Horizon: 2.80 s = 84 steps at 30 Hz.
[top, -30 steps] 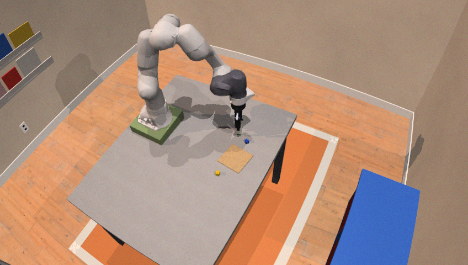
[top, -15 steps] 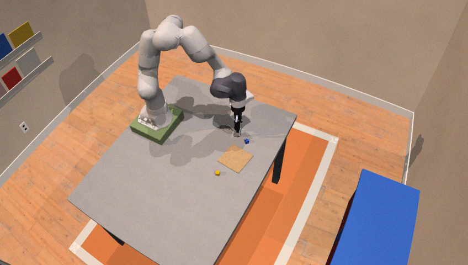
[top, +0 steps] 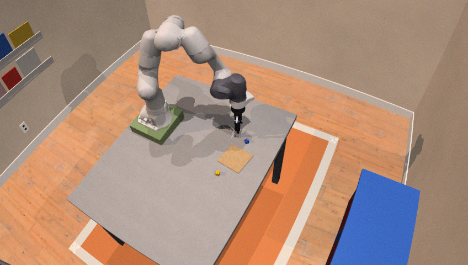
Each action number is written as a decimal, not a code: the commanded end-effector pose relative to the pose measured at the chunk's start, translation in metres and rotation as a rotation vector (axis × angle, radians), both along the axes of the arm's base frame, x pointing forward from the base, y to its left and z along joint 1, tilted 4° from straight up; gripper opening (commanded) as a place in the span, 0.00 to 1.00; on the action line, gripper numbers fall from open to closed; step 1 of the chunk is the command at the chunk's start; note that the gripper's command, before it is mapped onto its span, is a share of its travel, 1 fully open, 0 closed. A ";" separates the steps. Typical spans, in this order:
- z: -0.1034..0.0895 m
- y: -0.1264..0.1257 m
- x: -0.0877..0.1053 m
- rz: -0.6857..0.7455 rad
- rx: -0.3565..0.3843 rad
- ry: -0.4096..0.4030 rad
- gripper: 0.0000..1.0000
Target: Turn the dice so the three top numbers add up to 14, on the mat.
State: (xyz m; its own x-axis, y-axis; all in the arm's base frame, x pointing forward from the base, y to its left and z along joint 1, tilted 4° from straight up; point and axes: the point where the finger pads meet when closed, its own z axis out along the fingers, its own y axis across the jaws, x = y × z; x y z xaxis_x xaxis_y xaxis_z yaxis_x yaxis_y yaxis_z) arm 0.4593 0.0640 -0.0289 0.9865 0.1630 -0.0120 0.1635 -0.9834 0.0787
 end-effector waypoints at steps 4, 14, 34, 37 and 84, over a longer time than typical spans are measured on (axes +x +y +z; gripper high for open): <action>0.000 0.001 0.002 0.004 0.002 -0.004 0.21; 0.000 0.001 0.002 0.004 0.002 -0.004 0.21; 0.000 0.001 0.002 0.004 0.002 -0.004 0.09; 0.000 0.001 0.002 0.004 0.002 -0.004 0.09; 0.089 0.008 0.002 0.005 0.002 -0.004 0.09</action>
